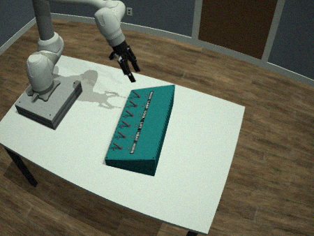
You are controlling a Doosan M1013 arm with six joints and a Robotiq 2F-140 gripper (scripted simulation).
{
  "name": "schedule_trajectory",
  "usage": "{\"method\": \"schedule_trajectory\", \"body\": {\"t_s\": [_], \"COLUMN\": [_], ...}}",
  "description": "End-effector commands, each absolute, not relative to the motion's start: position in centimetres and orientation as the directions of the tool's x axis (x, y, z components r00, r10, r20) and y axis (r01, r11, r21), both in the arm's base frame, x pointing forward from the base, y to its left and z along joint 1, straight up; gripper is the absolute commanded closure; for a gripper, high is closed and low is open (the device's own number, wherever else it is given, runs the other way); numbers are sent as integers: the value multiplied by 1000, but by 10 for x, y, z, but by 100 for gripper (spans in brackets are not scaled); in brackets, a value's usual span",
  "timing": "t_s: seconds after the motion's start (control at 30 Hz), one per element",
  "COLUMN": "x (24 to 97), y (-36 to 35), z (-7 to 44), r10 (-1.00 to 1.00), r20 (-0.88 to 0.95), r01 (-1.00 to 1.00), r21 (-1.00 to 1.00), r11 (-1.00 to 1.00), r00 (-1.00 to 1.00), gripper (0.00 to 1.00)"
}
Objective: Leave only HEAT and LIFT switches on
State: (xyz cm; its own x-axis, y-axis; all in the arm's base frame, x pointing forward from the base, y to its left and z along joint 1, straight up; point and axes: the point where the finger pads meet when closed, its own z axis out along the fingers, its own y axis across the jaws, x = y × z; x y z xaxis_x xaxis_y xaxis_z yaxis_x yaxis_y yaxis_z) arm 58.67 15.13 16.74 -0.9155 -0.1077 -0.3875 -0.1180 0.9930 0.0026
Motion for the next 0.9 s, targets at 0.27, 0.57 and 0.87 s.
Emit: {"method": "schedule_trajectory", "body": {"t_s": [0.27,0.57,0.87], "x": [592,606,613], "y": [152,154,155], "z": [157,124,106], "r10": [-108,-108,-108], "r20": [-388,-388,-388], "r01": [-118,-118,-118], "r21": [3,3,3], "r11": [993,993,993], "r00": [-915,-915,-915], "gripper": [0,0,0]}}
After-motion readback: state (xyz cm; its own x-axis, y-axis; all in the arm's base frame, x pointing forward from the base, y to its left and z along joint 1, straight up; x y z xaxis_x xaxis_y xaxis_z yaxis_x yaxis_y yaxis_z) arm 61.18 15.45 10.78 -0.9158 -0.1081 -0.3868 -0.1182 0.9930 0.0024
